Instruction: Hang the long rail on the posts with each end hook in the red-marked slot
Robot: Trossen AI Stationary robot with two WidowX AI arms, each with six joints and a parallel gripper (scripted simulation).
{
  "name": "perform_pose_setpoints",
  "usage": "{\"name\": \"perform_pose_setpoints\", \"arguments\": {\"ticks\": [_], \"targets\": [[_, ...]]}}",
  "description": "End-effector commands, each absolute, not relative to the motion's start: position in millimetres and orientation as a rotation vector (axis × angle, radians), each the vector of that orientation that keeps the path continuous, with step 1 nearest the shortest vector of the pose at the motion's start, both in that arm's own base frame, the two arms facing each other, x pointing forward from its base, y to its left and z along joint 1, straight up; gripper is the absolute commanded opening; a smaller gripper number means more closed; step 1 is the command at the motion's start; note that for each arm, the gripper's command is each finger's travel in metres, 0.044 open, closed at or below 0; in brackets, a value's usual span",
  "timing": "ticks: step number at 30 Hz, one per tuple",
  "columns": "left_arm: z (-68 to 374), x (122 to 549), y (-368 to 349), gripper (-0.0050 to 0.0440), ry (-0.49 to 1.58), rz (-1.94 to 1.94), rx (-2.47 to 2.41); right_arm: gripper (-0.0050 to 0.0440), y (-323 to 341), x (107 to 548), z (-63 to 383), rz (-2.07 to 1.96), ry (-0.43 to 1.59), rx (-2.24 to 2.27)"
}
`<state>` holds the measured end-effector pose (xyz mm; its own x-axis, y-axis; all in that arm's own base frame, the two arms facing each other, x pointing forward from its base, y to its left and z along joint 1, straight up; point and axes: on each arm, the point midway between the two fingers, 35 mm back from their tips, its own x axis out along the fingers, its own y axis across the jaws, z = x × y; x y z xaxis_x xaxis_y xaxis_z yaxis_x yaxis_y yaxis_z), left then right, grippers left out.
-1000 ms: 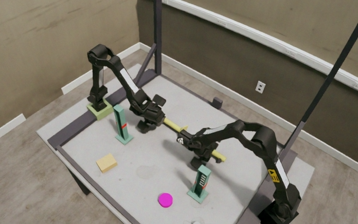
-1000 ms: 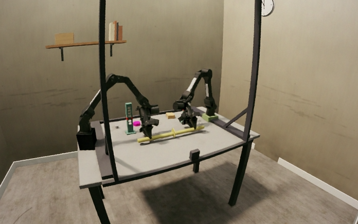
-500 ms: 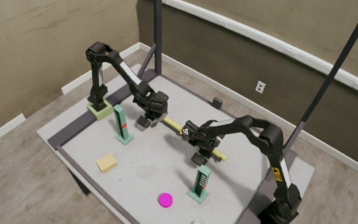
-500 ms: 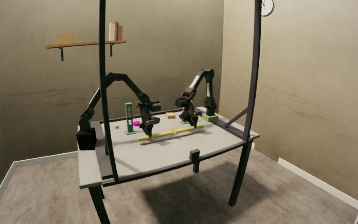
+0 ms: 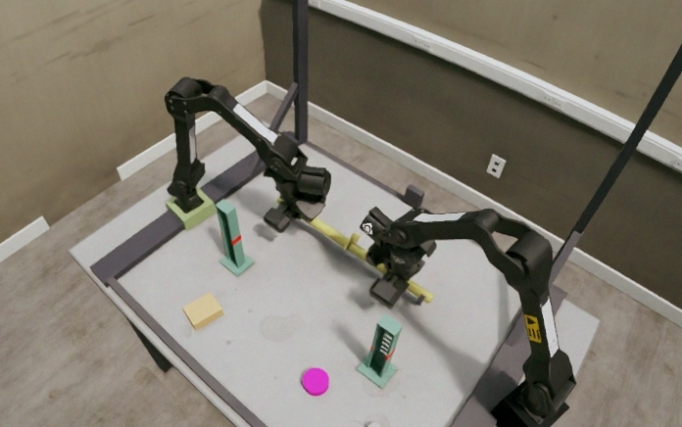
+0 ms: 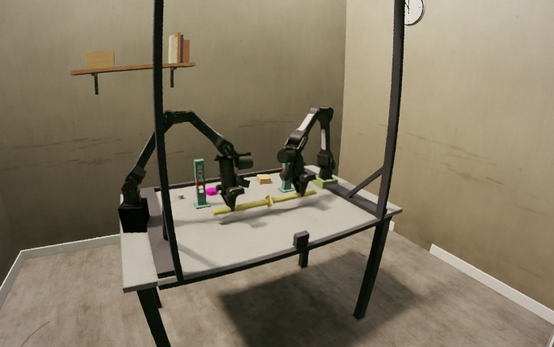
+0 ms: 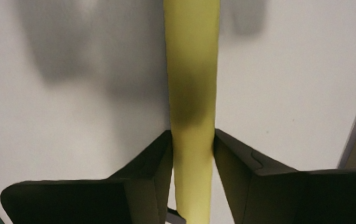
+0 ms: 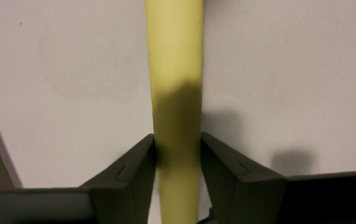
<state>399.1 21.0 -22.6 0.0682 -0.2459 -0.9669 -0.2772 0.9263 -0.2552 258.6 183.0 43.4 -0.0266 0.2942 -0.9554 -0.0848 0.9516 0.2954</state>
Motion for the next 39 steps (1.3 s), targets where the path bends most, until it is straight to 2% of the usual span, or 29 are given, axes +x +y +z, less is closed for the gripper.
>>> {"name": "perform_pose_setpoints", "arguments": {"ticks": [1, 26, 39], "targets": [[2.1, 405.8, 17.9, -0.0050, 1.494, 0.073, -0.378, -0.0050, 189.1, 259.5, 61.1, 0.273, 1.548, 0.125], [9.2, 406.4, 15.5, -0.0050, 1.509, 0.137, -0.318, -0.0050, 191.5, 259.0, 68.0, 0.209, 1.548, 0.063], [22.2, 408.1, 9.0, -0.0050, 1.546, 0.312, -0.158, -0.0050, 198.1, 257.7, 79.4, 0.042, 1.534, -0.109]]}}
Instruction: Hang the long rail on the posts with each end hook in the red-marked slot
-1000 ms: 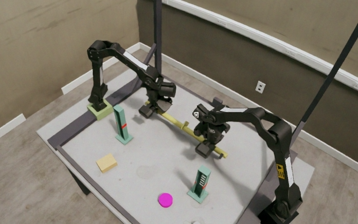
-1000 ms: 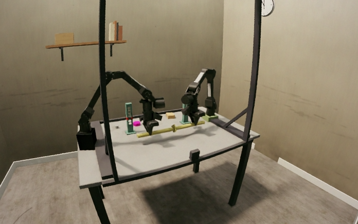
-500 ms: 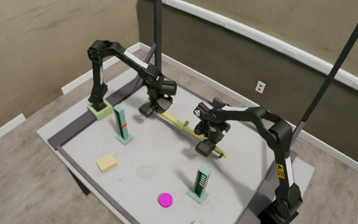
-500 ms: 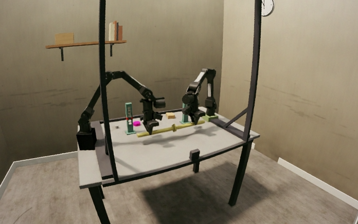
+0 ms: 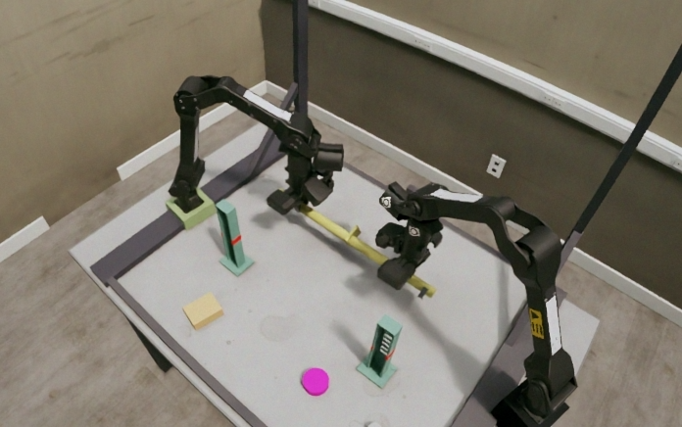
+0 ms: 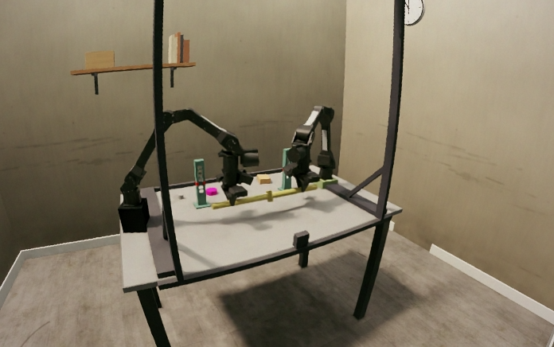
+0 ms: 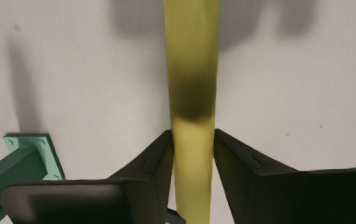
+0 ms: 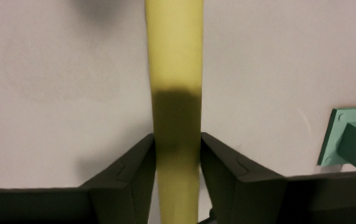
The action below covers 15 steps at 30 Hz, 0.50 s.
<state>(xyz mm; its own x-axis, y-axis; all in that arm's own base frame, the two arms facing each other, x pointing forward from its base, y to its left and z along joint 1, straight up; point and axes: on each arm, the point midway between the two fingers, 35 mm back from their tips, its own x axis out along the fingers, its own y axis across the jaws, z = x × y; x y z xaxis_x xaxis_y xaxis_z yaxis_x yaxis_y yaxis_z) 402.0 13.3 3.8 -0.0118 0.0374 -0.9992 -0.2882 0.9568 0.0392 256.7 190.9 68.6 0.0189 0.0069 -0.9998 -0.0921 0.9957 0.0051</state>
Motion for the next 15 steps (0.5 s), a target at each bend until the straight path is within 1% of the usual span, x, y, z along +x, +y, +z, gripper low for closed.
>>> {"name": "perform_pose_setpoints", "arguments": {"ticks": [1, 15], "targets": [[23.5, 408.2, 8.3, -0.0050, 1.549, 0.330, -0.141, -0.0050, 198.8, 257.6, 80.5, 0.024, 1.532, -0.127], [34.2, 409.7, 2.7, -0.0050, 1.570, 0.482, 0.002, -0.0050, 204.1, 256.4, 89.4, -0.122, 1.509, -0.276]]}}
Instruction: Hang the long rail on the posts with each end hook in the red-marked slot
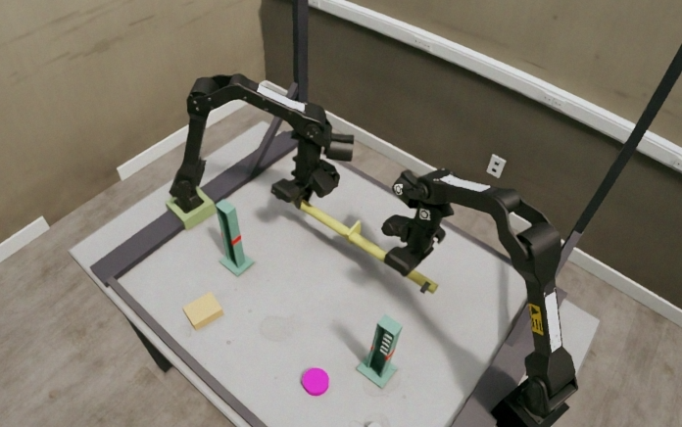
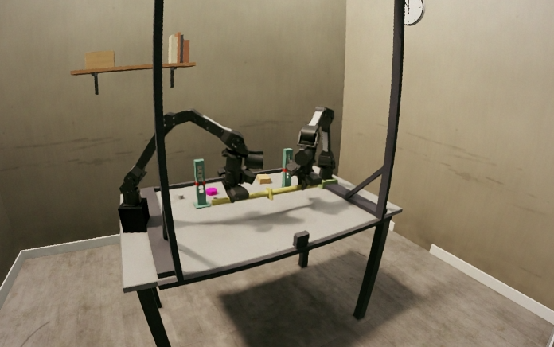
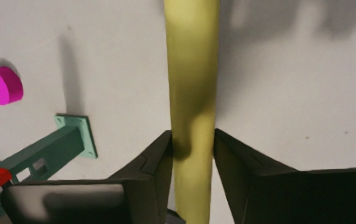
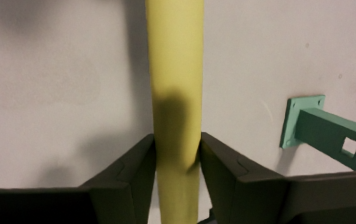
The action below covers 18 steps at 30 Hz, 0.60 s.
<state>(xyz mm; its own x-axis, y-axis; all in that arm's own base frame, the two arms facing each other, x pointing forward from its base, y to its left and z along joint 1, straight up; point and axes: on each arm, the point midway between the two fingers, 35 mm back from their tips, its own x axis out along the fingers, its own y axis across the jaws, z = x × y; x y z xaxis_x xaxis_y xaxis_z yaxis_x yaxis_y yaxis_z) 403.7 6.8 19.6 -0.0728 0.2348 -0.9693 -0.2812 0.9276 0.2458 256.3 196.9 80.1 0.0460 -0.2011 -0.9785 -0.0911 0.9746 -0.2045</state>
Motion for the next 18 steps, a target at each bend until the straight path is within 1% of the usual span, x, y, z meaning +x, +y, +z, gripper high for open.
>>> {"name": "perform_pose_setpoints", "arguments": {"ticks": [1, 18], "targets": [[34.7, 409.7, 2.4, -0.0050, 1.571, 0.489, 0.009, -0.0050, 204.3, 256.4, 89.8, -0.128, 1.508, -0.283], [40.8, 410.4, -0.5, -0.0050, 1.579, 0.573, 0.089, -0.0050, 206.9, 255.7, 94.9, -0.209, 1.491, -0.365]]}}
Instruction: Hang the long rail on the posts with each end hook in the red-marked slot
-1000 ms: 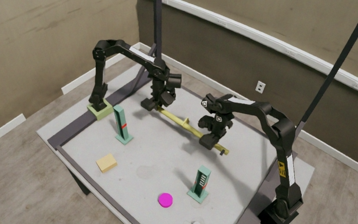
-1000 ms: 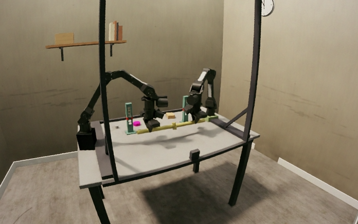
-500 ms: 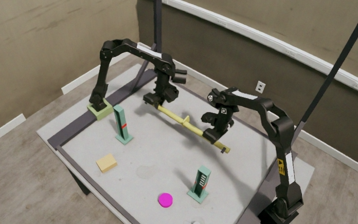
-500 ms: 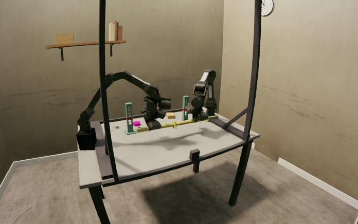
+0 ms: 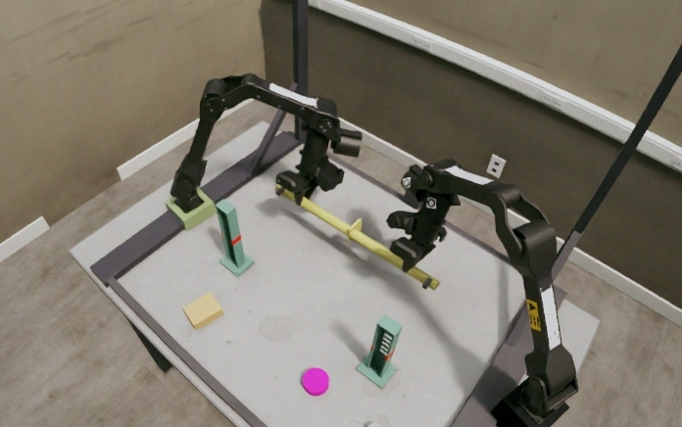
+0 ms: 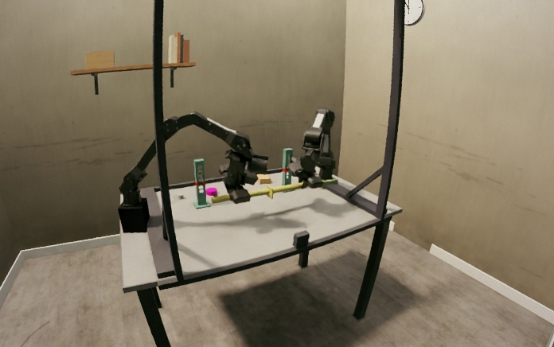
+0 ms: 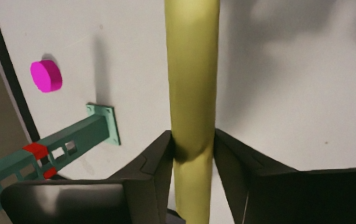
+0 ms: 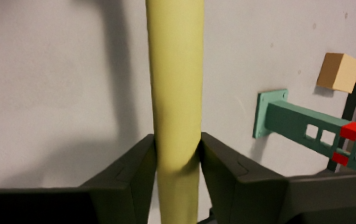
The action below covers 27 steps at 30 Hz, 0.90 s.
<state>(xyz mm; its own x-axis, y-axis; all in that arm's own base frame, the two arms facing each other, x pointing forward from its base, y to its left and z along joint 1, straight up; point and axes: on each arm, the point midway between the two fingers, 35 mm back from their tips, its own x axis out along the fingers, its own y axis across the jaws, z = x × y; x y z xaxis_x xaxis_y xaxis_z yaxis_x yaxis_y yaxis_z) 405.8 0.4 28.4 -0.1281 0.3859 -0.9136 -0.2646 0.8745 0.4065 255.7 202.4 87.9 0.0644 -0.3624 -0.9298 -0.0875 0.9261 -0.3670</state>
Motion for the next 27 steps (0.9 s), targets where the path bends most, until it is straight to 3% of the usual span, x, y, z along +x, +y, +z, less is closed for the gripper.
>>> {"name": "perform_pose_setpoints", "arguments": {"ticks": [1, 27], "targets": [[40.8, 410.4, -0.5, -0.0050, 1.579, 0.573, 0.089, -0.0050, 206.9, 255.7, 94.9, -0.209, 1.491, -0.365], [35.3, 393.8, 41.5, -0.0050, 1.579, 0.576, 0.092, -0.0050, 163.3, 264.1, 93.5, -0.211, 1.490, -0.367]]}}
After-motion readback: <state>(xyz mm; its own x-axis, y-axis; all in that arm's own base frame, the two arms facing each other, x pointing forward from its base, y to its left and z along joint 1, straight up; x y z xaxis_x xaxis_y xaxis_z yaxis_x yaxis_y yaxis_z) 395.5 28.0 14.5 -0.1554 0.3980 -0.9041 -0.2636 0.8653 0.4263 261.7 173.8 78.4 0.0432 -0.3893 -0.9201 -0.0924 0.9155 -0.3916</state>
